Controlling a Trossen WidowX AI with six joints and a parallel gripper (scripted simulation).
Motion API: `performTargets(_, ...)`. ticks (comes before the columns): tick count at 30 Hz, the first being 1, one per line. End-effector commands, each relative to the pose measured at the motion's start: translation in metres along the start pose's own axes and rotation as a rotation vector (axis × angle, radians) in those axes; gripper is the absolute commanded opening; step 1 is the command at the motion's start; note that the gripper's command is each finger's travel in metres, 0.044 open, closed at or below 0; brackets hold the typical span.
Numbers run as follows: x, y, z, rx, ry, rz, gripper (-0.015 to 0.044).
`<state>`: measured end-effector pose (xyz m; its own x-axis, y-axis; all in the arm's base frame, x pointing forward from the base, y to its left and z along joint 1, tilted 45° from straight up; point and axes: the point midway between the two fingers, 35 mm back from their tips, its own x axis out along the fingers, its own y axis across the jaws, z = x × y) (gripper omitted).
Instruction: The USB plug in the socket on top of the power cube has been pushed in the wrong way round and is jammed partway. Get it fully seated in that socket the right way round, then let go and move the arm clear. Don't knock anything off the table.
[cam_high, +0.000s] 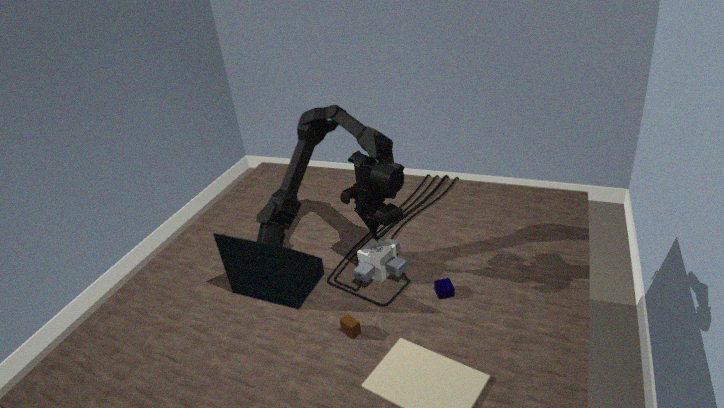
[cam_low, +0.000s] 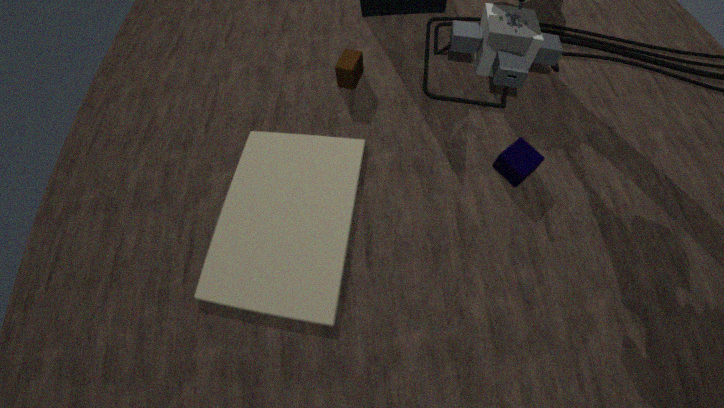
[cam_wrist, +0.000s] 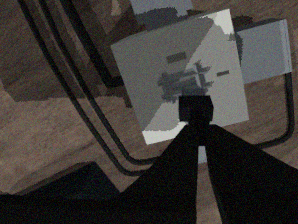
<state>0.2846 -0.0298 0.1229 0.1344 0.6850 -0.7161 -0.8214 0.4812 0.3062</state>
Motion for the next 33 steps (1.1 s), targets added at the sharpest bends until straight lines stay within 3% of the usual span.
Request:
performTargets(1, 0.0009, 0.0004, -0.0006, 0.124, 0.0, 0.001, 0.0)
performTargets(33, 0.0009, 0.0004, -0.0006, 0.962, 0.001, 0.001, 0.0)
